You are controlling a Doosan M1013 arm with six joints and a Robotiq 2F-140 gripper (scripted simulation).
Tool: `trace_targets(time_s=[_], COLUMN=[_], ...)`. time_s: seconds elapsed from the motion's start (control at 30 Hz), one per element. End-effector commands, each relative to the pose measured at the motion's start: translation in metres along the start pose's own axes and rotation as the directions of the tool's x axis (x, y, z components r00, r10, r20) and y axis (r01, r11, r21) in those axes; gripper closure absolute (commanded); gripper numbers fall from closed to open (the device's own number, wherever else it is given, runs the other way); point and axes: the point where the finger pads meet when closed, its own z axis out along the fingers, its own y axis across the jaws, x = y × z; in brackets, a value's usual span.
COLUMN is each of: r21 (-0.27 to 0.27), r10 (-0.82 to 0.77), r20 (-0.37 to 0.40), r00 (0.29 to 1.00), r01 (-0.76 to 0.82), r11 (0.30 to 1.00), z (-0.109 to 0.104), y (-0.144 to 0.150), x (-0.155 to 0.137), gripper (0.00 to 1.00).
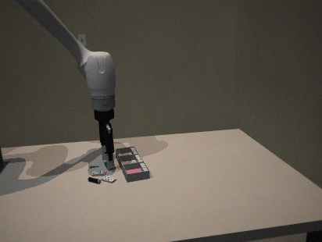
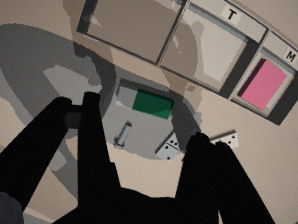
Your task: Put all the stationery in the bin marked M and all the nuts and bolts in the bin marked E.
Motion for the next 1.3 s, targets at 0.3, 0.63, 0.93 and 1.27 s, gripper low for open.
trace_targets(time_s=[0.3,0.63,0.93,1.27], r21=[0.000,0.000,0.000,0.000], r10=[0.000,0.000,0.000,0.000], r20=[0.000,0.000,0.000,0.000], r00=[1.000,1.000,1.000,1.000], r01=[0.000,0.000,0.000,0.000], r11=[1.000,1.000,1.000,1.000], z=[0.0048,0.0048,0.0048,0.0048], y=[-0.0001,-0.0001,-0.0001,-0.0001], x=[0.0000,0.0000,0.0000,0.0000], gripper=[0.48,0.61,0.61,0.61])
